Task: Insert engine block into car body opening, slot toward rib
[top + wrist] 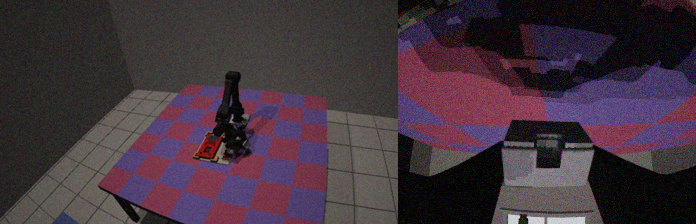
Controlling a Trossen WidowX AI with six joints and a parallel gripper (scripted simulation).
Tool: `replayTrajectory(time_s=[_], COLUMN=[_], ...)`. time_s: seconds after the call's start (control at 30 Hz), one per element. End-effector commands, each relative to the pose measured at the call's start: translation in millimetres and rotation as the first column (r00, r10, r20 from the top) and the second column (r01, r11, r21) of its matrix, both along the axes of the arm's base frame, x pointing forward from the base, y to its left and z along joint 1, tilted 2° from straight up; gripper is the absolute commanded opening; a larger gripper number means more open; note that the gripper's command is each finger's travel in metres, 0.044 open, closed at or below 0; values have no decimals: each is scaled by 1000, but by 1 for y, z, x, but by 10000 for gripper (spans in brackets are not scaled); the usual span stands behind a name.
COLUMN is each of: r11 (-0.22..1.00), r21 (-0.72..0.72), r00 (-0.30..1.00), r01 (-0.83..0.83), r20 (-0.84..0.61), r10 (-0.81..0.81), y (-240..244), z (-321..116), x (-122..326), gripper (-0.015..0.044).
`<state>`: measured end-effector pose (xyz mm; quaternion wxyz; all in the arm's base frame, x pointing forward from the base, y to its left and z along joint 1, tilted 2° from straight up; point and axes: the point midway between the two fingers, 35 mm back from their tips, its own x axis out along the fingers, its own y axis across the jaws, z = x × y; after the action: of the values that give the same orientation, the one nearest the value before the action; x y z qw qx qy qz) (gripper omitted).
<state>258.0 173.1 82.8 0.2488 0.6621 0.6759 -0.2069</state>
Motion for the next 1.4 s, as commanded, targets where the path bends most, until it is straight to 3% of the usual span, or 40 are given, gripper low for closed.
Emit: replayTrajectory(time_s=[0.0,1.37], r11=[1000,1000], r21=[2,2], r00=[1000,1000], r01=[1,1], r20=[-16,-16], r10=[-1,-1], y=[1,2], z=[-9,-48], x=[-1,0], gripper=[0,0])
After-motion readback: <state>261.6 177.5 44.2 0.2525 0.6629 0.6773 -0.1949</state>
